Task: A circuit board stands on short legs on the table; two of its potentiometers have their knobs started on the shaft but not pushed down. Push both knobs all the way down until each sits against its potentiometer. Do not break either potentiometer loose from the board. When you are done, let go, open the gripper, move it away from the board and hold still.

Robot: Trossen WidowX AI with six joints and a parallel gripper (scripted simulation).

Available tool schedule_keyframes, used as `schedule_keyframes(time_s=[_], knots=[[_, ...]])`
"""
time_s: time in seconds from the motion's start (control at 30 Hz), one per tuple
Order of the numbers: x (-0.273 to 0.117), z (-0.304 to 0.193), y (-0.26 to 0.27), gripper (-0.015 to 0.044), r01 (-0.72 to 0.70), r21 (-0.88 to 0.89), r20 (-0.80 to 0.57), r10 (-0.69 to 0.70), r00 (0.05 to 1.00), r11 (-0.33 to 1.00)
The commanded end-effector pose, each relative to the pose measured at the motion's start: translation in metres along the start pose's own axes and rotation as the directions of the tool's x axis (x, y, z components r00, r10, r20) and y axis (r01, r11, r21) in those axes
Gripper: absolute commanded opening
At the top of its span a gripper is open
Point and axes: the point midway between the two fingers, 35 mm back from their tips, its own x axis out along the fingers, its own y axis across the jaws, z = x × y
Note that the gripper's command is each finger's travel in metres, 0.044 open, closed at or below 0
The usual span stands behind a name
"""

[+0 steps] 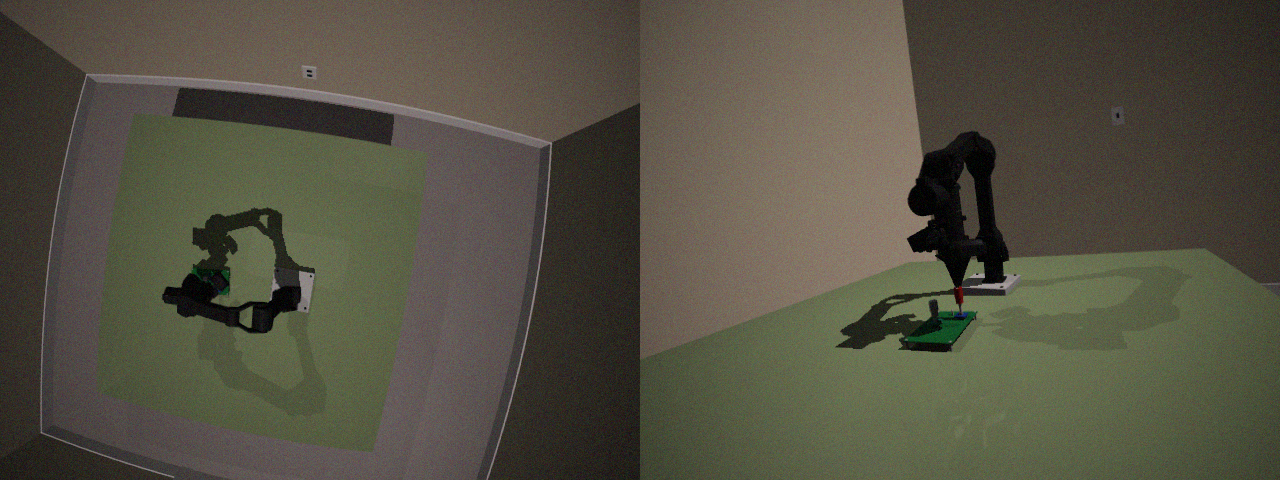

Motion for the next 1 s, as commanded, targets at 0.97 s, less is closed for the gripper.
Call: schedule_keyframes(time_s=[0.97], knots=[[0.0052,0.0004,-0.0004,0.0000,0.003,0.004,0.003,-0.003,1.000,1.000]])
